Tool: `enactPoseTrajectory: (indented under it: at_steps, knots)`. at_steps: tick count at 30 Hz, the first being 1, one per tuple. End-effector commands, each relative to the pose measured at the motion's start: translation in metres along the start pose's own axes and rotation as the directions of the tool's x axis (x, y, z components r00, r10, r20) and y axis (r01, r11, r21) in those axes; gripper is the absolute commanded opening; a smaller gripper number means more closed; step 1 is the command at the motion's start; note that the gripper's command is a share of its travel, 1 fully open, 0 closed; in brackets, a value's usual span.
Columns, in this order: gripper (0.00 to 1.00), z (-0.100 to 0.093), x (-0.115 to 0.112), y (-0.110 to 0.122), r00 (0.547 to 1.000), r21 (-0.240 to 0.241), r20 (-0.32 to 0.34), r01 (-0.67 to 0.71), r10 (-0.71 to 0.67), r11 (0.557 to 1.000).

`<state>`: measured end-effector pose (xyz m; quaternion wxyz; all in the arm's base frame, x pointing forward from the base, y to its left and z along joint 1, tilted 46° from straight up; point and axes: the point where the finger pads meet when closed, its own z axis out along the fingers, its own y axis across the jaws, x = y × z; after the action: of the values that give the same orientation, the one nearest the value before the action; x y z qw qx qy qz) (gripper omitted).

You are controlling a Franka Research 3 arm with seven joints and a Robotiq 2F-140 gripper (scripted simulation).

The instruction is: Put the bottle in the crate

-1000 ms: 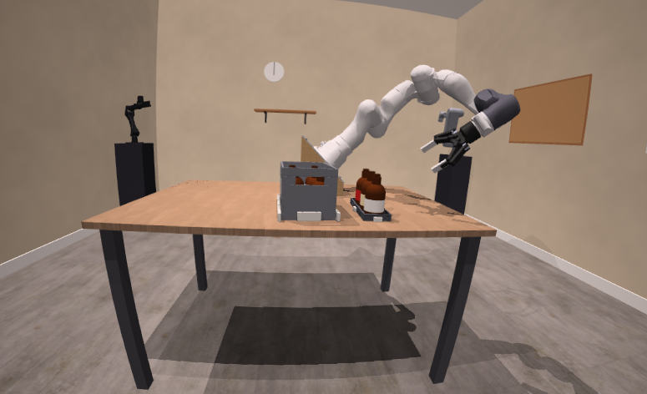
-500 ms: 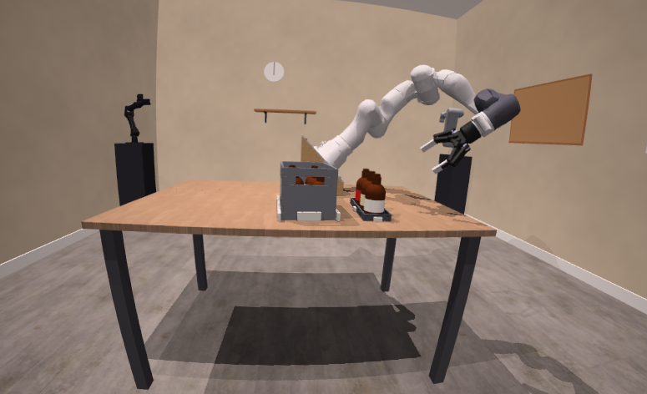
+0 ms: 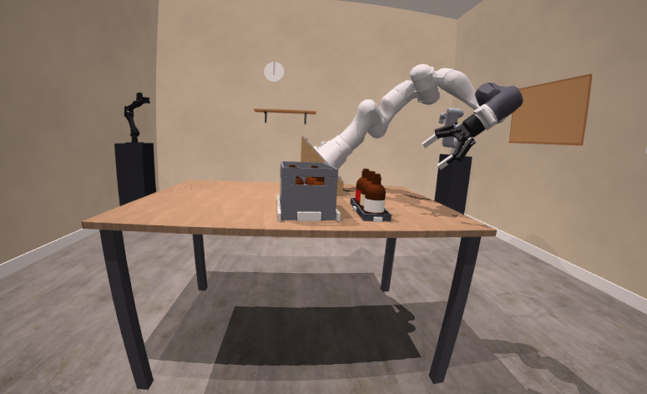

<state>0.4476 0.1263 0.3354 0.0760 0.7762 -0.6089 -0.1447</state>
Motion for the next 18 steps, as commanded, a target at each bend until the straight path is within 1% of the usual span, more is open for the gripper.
enactPoseTrajectory:
  at_steps: [1, 16, 17, 18]
  knots:
    - [1.0, -0.001, 0.003, -0.004, 0.998, 0.009, -0.005, 0.066, -0.066, 0.998]
    - [1.0, -0.001, 0.003, -0.004, 0.998, 0.009, -0.005, 0.066, -0.066, 0.998]
    - [1.0, -0.024, 0.029, -0.017, 0.985, 0.07, -0.036, 0.17, -0.168, 0.983]
    - [1.0, -0.046, 0.055, -0.028, 0.961, 0.121, -0.083, 0.273, -0.264, 0.954]
